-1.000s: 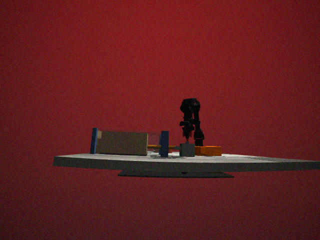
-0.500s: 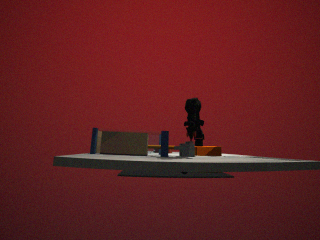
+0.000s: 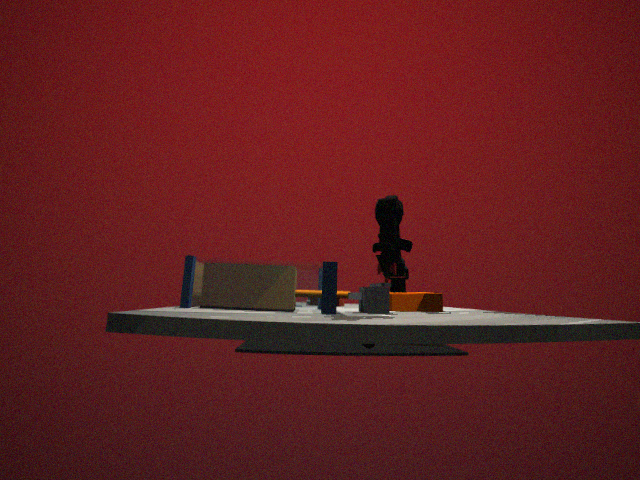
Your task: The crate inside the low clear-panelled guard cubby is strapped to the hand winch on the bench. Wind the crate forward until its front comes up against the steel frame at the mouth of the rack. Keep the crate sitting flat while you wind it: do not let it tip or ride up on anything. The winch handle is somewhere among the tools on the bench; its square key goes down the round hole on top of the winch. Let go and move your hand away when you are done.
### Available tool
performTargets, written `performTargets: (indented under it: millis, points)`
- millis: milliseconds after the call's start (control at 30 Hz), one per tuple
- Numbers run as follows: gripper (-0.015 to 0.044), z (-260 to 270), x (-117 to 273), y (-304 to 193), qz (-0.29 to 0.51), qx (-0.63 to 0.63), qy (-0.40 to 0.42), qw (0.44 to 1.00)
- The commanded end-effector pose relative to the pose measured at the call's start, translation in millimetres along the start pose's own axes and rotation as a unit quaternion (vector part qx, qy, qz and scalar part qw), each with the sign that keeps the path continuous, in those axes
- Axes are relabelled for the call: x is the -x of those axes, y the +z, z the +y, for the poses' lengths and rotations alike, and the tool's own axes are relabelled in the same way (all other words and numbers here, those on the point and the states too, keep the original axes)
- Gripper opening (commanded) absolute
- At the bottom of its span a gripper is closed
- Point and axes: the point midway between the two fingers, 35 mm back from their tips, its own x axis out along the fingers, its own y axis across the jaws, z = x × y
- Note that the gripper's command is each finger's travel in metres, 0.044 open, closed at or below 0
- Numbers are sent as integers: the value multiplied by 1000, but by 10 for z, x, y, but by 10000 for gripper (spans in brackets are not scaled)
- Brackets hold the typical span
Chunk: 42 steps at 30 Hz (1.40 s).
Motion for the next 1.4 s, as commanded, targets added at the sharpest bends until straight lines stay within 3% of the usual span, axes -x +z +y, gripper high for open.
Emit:
performTargets:
  millis: [0,1367]
  points:
    - [0,173,-36,171,-13,10,22,1000]
    - [0,668,-16,364,-14,10,24,1000]
